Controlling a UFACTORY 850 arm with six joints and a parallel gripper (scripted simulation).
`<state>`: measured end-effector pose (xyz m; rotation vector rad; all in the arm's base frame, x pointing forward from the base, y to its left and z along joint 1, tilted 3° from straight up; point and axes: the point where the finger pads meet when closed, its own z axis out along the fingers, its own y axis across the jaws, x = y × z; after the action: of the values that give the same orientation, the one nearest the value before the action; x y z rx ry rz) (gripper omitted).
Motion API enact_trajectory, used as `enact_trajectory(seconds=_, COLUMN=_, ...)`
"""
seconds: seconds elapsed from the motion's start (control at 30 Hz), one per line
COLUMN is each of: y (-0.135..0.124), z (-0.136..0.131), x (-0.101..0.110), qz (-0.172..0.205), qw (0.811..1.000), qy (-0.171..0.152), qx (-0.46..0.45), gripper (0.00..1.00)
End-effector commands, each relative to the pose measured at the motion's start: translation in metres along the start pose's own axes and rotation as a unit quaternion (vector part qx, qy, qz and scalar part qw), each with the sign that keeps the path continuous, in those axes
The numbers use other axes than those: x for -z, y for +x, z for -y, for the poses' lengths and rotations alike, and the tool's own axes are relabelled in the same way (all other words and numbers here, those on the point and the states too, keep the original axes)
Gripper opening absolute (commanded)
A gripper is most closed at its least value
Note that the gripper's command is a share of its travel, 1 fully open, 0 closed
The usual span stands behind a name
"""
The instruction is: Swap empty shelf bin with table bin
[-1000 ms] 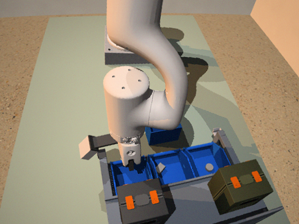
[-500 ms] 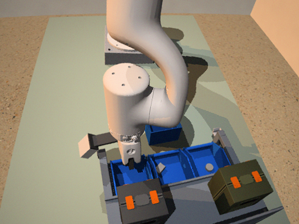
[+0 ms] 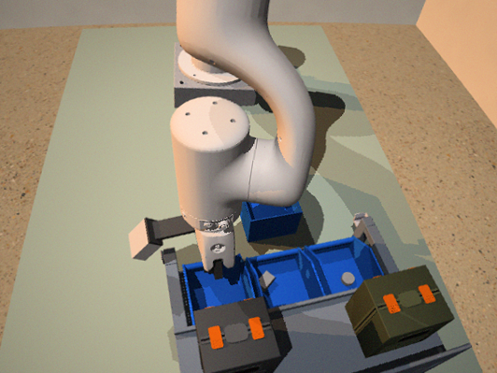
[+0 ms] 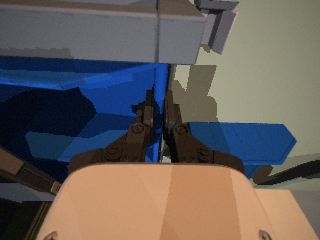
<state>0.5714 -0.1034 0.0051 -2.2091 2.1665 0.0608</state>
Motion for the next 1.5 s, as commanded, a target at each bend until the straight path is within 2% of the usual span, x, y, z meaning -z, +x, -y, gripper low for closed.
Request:
enact_trajectory(seconds=0.0, y=0.000, z=0.001, x=0.002, qz=0.000, qw=1.000, qy=0.001, qx=0.000, gripper=0.00)
enact_trajectory(seconds=0.8, y=0.000, z=-0.003, x=0.002, qz=0.000, qw=1.000, qy=0.001, qx=0.000, gripper=0.00)
enact_trajectory(seconds=1.13, y=0.000, z=-0.014, x=0.001, qz=0.000, qw=1.000, qy=0.001, qx=0.000, gripper=0.00)
enact_trajectory(seconds=1.47, y=0.000, z=-0.038, x=0.001, qz=0.000, qw=1.000, qy=0.001, qx=0.000, gripper=0.00)
